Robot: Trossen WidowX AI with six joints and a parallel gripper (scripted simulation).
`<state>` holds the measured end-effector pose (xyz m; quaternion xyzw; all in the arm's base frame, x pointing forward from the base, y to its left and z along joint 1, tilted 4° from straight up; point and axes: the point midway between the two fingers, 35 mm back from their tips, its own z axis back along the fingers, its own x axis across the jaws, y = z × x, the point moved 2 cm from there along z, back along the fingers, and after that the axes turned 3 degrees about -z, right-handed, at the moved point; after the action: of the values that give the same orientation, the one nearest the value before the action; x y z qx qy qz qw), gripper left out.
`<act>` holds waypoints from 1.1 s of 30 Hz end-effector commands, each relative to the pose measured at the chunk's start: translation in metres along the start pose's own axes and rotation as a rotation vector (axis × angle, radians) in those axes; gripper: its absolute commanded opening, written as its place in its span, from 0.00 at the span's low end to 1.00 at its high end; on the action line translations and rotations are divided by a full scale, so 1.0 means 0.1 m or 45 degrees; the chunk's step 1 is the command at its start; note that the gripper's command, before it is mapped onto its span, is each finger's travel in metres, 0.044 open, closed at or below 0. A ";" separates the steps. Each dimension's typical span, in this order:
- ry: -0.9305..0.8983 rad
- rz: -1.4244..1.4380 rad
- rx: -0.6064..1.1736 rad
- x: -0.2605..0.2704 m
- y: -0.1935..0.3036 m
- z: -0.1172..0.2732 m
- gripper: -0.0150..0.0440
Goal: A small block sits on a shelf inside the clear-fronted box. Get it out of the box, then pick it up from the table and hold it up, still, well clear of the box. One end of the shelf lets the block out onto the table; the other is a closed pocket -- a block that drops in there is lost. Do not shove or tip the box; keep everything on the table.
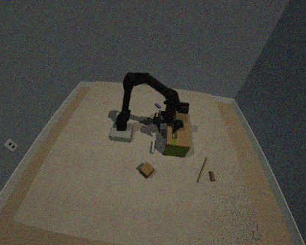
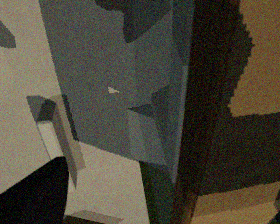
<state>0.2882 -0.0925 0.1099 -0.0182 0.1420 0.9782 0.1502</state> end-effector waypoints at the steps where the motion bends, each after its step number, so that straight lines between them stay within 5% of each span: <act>1: -0.004 0.003 0.002 0.01 0.05 -0.03 0.93; 33: -0.004 0.003 0.006 -0.01 0.36 -0.13 0.93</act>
<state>0.2806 -0.1255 0.1089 -0.0190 0.1456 0.9776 0.1508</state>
